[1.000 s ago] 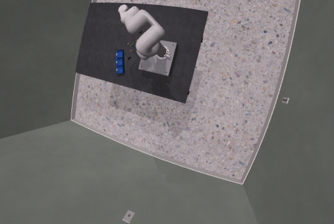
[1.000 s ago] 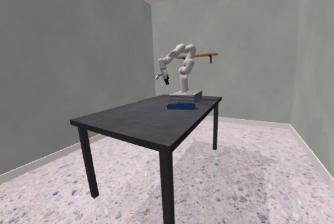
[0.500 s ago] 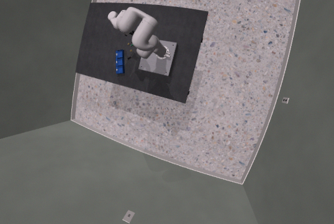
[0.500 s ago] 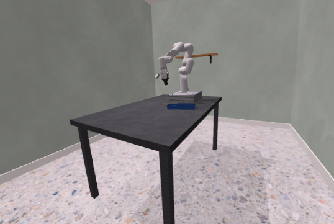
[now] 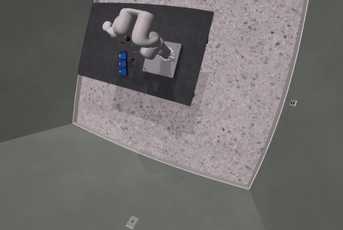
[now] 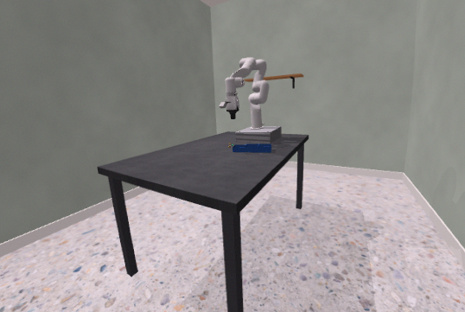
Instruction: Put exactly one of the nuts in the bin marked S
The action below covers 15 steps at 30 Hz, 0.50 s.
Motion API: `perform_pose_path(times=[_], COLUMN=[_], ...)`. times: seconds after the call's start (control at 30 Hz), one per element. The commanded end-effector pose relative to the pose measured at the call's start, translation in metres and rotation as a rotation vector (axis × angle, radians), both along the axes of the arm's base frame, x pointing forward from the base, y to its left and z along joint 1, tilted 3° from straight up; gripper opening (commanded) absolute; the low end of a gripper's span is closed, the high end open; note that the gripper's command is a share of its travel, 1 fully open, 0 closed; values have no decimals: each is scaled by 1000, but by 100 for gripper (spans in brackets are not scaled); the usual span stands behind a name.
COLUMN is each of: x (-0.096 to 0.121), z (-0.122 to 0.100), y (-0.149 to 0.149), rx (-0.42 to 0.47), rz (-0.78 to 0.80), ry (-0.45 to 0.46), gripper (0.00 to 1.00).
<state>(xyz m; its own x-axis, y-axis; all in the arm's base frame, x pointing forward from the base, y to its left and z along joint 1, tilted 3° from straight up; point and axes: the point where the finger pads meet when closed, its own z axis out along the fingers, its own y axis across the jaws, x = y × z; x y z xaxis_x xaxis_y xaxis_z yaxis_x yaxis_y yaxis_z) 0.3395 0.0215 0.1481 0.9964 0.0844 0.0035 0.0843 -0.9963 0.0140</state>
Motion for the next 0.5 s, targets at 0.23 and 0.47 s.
perform_pose_path(times=[0.23,0.47], x=[28,28], z=[-1,-1], y=[55,55], rx=[-13,-13], rz=[110,110], ry=[-44,-44], gripper=[7,7])
